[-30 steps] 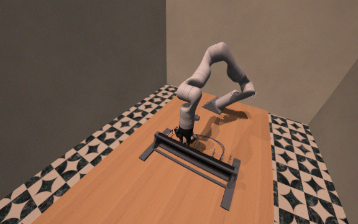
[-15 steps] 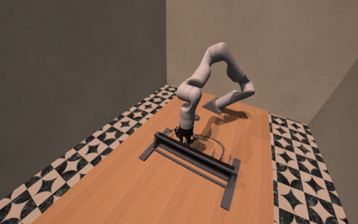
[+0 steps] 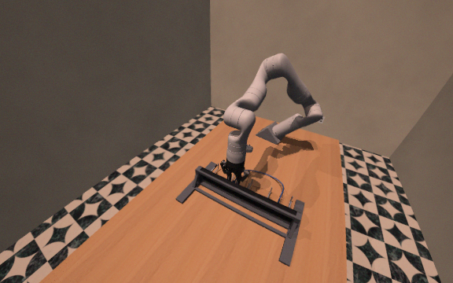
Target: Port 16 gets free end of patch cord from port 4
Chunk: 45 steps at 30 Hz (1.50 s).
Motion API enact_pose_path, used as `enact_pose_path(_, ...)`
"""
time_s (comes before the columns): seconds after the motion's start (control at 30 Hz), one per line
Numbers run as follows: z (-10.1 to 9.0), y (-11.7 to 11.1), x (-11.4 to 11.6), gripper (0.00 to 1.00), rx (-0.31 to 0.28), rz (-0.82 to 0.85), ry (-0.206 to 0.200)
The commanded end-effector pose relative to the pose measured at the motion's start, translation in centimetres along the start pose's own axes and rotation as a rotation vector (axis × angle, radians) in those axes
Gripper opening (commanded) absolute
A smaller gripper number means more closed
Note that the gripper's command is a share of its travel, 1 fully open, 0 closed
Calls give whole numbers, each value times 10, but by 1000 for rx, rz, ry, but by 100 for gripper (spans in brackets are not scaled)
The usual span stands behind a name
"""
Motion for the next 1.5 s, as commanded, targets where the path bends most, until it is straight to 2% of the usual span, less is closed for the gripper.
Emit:
enact_pose_path(0.0,-1,-1,1,37,4,0,-1)
enact_pose_path(0.77,-6,0,1,37,2,1,-1)
enact_pose_path(1.17,-35,0,1,37,2,2,-1)
enact_pose_path(1.23,-35,0,1,37,2,2,-1)
enact_pose_path(1.47,-58,-1,1,37,2,2,-1)
Point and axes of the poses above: the point where the finger pads meet when closed, its own z axis out along the fingers, its own x axis across the jaws, y = z × x, the point moved 6 cm from there along -z, back along the fingers, and after that the axes turned 14 degrees about -z, right-handed, at the moved point
